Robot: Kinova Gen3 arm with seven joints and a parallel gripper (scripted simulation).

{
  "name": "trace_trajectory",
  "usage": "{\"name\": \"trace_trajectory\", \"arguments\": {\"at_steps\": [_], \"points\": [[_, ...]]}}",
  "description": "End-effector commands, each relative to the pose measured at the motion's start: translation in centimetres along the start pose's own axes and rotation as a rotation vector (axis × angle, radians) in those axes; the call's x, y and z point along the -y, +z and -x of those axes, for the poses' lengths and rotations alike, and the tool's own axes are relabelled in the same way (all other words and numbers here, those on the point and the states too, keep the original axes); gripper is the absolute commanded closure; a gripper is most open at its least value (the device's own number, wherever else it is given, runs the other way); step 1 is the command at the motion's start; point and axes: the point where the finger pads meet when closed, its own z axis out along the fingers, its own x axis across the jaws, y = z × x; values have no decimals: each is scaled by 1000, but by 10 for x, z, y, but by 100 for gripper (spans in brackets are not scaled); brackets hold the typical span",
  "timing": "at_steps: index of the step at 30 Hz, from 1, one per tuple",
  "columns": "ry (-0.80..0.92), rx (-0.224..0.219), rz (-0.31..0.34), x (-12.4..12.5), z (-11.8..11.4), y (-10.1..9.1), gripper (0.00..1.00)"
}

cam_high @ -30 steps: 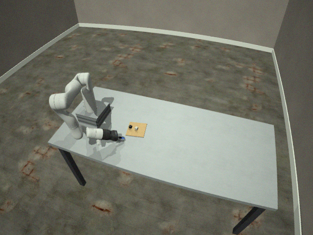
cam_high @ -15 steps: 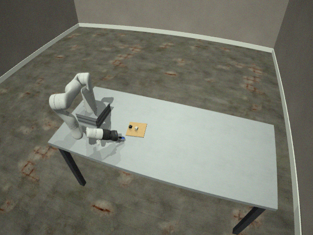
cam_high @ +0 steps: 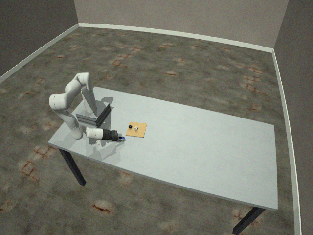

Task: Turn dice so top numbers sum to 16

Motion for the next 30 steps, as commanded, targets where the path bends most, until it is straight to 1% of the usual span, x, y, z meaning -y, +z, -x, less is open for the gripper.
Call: {"name": "trace_trajectory", "arguments": {"at_steps": [1, 6, 7, 9, 10, 14, 15, 17, 18, 20, 21, 30], "points": [[-1, 1, 0, -1, 0, 0, 60], [-1, 1, 0, -1, 0, 0, 60], [-1, 1, 0, -1, 0, 0, 54], [-1, 1, 0, -1, 0, 0, 54], [-1, 1, 0, -1, 0, 0, 48], [-1, 1, 0, -1, 0, 0, 48], [-1, 1, 0, -1, 0, 0, 42], [-1, 1, 0, -1, 0, 0, 42], [-1, 1, 0, -1, 0, 0, 36], [-1, 1, 0, -1, 0, 0, 36], [-1, 1, 0, -1, 0, 0, 30], [-1, 1, 0, -1, 0, 0, 30]]}}
